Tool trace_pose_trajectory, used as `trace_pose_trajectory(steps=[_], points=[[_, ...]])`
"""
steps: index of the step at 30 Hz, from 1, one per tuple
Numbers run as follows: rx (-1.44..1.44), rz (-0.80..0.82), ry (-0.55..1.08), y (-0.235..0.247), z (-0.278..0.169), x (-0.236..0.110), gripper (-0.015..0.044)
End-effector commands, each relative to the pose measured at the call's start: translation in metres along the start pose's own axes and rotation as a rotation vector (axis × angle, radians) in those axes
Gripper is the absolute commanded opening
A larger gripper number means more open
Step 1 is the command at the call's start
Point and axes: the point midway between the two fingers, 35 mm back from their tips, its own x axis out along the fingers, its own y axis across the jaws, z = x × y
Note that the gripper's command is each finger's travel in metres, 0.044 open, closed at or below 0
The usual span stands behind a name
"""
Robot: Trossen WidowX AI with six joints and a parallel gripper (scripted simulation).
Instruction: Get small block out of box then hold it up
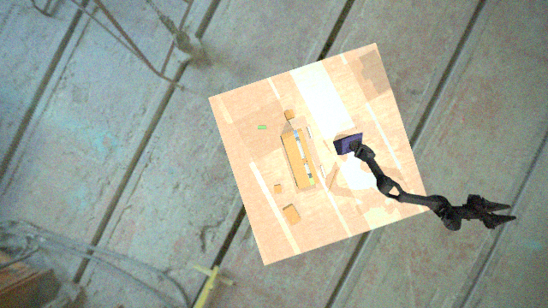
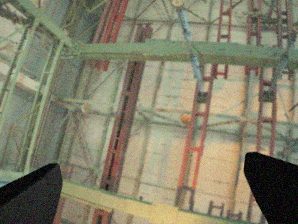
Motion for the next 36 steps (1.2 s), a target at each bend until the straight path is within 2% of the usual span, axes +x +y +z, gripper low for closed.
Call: trace_pose_trajectory(steps=[1,7,16,26,36], points=[[0.003,0.003,-0.002,0.001,0.000,0.000,0.0400],[0.122,0.144,-0.087,0.045,0.021,-0.024,0.0400],[0.395,0.516,-0.176,0.136,0.049,-0.108,0.0400],[0.686,0.980,-0.081,0.209,0.047,-0.246,0.0400],[0.922,1.407,0.231,0.227,0.015,-0.403,0.0400]])
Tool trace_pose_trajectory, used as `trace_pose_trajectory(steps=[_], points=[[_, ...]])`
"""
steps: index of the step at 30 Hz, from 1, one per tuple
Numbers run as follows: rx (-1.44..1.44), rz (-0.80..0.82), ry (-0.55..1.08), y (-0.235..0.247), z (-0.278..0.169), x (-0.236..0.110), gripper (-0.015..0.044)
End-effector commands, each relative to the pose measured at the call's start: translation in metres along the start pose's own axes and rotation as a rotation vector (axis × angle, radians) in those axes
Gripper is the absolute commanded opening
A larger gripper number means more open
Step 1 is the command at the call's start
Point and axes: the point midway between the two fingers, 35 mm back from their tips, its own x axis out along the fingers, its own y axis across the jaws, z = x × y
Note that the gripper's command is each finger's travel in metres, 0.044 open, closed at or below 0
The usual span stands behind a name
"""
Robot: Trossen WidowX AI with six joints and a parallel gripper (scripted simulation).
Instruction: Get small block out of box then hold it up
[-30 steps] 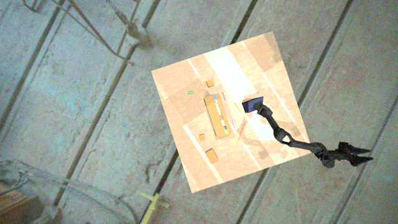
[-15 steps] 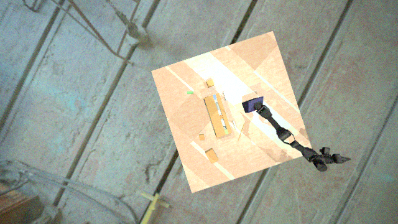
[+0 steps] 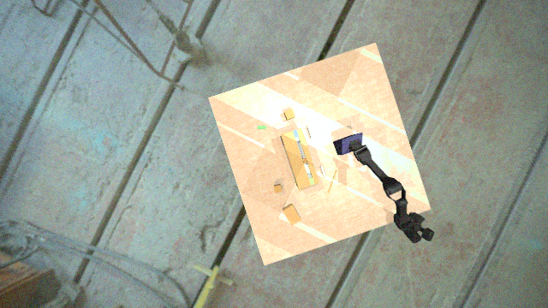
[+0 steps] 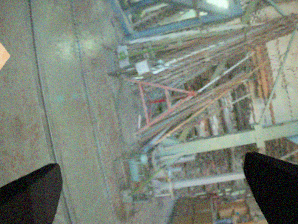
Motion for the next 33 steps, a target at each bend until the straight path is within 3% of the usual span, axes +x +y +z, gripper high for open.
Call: trace_pose_trajectory(steps=[1,9,18,26,33], points=[[0.193,0.128,0.138,0.047,-0.049,-0.035,0.0400],[0.527,0.274,0.410,0.116,-0.118,-0.118,0.0400],[0.904,0.324,0.763,0.174,-0.167,-0.239,0.0400],[1.231,0.258,1.101,0.208,-0.180,-0.360,0.0400],[1.503,0.105,1.402,0.224,-0.166,-0.468,0.0400]])
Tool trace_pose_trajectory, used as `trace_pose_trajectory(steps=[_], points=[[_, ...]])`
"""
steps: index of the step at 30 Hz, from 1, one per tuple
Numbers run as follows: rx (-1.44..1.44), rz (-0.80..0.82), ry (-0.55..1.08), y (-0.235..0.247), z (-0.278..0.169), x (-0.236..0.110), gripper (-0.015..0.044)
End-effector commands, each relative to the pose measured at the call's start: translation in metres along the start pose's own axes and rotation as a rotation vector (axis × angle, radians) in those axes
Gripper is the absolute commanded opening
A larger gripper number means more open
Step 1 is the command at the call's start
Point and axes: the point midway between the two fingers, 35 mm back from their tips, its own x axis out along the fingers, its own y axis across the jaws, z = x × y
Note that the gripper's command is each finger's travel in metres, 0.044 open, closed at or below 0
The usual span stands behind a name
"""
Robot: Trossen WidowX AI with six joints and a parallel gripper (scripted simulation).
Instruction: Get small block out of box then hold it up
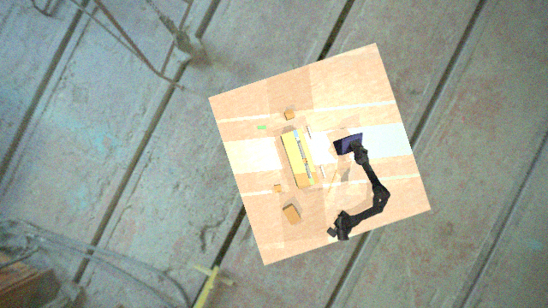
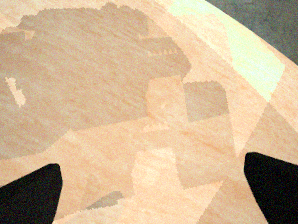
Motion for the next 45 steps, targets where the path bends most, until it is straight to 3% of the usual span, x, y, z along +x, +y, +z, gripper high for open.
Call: trace_pose_trajectory(steps=[1,12,25,29,35,41,45], points=[[0.256,-0.067,0.119,-0.024,-0.063,-0.031,0.0400],[0.910,-0.271,0.315,-0.043,-0.199,-0.132,0.0400],[1.733,-0.553,0.364,0.001,-0.320,-0.260,0.0400],[1.995,-0.571,0.360,0.030,-0.343,-0.280,0.0400],[2.680,-0.572,0.292,0.106,-0.378,-0.318,0.0400],[3.517,-0.395,0.102,0.184,-0.383,-0.346,0.0400],[3.672,-0.324,0.052,0.195,-0.381,-0.351,0.0400]])
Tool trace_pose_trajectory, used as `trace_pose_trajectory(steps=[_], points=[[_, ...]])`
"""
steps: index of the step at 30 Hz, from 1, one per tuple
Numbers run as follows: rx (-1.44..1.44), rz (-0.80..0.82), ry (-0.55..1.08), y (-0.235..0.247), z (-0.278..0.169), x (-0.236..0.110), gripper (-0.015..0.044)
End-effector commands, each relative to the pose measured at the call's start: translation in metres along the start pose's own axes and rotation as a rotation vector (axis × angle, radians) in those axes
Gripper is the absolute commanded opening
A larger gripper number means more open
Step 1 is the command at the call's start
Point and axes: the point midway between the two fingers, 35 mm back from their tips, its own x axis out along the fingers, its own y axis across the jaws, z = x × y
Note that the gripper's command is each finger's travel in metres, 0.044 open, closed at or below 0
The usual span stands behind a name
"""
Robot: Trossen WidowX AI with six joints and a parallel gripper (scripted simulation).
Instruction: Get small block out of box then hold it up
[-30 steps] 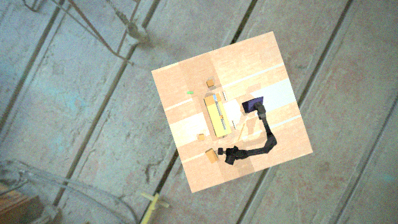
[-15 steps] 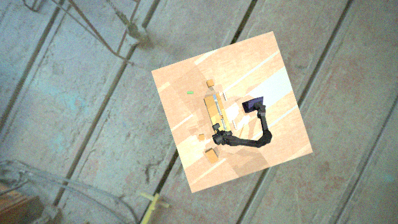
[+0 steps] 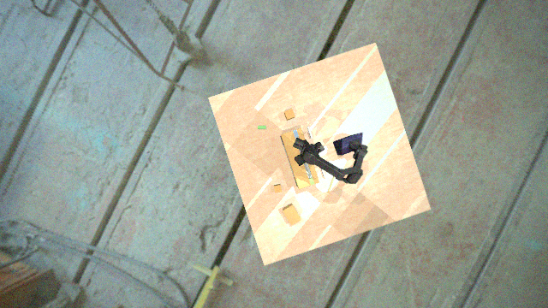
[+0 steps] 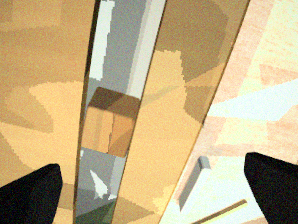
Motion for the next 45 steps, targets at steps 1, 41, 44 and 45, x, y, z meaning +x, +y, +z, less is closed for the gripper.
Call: trace_pose_trajectory(steps=[1,41,44,45], points=[[0.271,0.010,0.102,-0.022,0.004,-0.006,0.0400],[0.271,0.011,0.101,-0.027,0.018,0.036,0.0400],[0.271,0.011,0.102,-0.028,0.019,0.041,0.0400],[0.271,0.011,0.102,-0.028,0.019,0.043,0.0400]])
